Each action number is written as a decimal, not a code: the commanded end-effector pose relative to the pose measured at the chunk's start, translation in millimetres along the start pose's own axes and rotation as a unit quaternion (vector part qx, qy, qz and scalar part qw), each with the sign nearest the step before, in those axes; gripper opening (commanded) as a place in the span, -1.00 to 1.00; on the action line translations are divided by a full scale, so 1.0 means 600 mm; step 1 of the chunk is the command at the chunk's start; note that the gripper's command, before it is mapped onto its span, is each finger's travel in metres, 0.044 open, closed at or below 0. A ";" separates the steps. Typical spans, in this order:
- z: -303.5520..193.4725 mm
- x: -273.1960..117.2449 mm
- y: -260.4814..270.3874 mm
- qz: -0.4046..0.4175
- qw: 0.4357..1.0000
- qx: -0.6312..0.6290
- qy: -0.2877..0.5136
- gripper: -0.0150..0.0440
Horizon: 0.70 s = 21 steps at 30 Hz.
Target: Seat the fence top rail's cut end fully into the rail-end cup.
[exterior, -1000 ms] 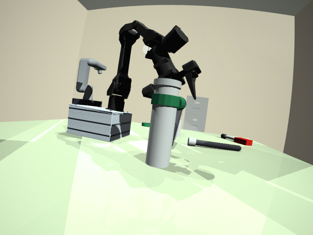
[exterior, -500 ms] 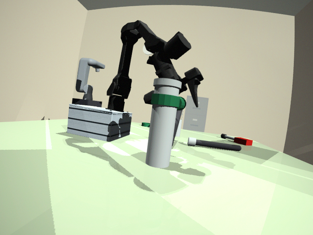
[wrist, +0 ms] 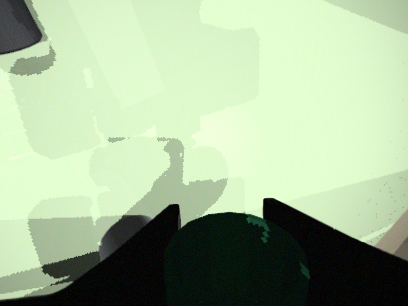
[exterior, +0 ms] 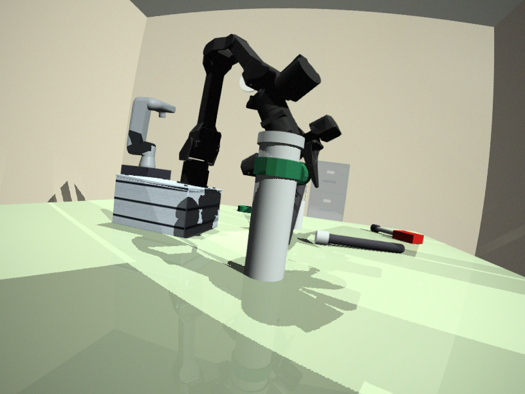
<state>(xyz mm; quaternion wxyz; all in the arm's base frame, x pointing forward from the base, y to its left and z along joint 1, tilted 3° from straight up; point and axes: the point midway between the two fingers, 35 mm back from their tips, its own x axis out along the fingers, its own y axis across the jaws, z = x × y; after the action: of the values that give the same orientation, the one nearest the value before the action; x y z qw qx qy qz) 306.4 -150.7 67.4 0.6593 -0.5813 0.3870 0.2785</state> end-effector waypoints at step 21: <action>-0.002 -0.009 0.018 0.002 0.998 -0.051 -0.029 -0.49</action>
<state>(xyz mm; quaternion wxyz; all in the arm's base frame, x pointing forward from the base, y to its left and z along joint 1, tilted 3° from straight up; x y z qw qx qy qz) 296.8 -149.3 66.6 0.6424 -0.6022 0.3573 0.3114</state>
